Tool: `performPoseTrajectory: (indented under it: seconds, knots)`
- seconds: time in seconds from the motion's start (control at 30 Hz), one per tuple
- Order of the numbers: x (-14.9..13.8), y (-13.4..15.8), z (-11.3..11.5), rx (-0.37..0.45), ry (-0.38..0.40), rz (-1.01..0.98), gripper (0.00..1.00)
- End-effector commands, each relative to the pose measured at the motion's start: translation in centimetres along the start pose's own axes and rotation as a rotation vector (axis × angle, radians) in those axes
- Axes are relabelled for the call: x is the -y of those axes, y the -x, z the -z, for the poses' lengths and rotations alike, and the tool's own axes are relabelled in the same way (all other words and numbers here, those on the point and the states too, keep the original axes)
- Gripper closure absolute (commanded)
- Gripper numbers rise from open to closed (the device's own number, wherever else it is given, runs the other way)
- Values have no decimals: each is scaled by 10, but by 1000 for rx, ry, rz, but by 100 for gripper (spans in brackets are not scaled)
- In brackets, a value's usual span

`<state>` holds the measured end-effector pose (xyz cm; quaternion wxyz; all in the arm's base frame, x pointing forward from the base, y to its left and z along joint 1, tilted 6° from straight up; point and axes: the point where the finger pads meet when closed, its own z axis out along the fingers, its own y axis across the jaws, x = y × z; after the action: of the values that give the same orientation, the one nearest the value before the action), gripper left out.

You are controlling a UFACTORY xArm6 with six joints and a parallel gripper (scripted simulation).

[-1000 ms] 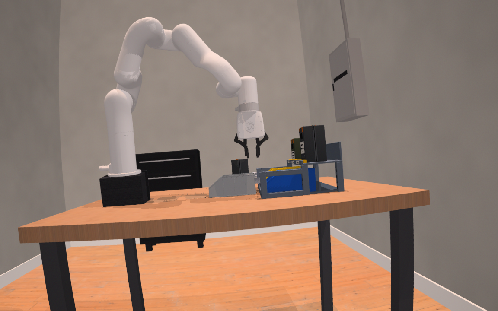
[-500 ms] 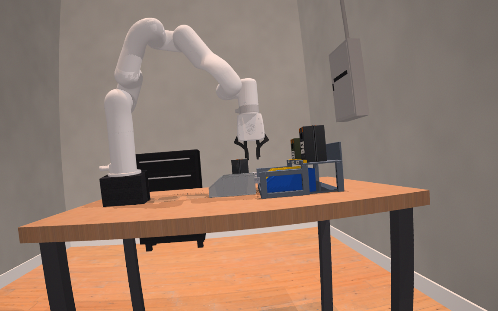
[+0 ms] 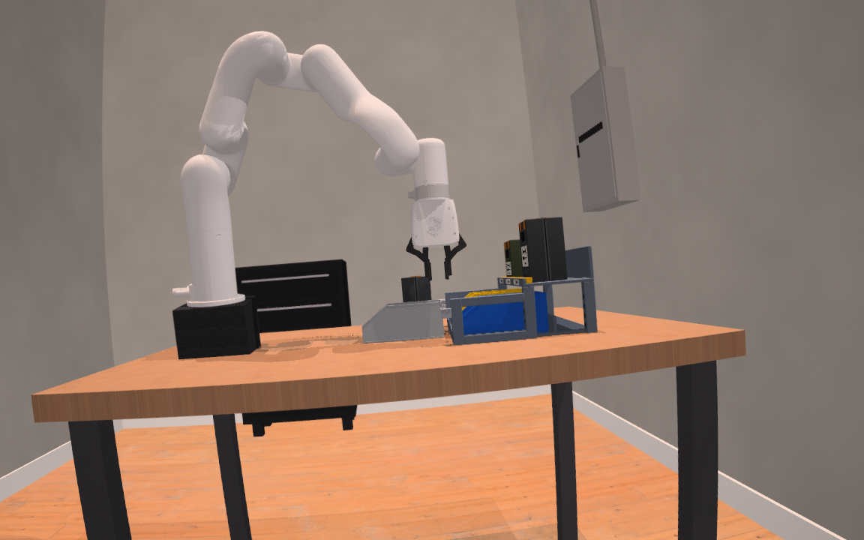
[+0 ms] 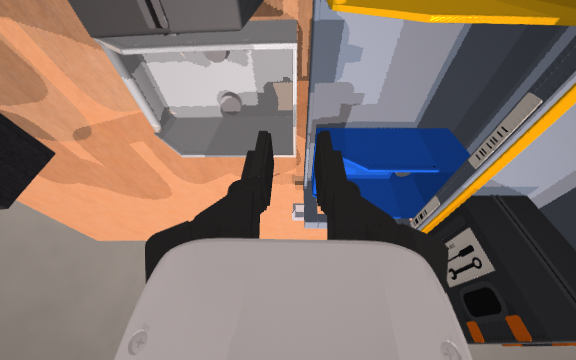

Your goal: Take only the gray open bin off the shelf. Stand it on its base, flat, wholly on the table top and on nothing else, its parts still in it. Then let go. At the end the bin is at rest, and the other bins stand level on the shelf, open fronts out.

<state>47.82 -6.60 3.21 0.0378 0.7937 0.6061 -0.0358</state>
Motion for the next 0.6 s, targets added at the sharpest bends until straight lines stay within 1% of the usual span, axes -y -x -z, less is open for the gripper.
performPoseTrajectory:
  seconds: [0.0, 0.57]
  knots:
    - [-2, 0, 1, -1, 4, 0, 67]
    - [-1, 0, -1, -1, 4, 0, 67]
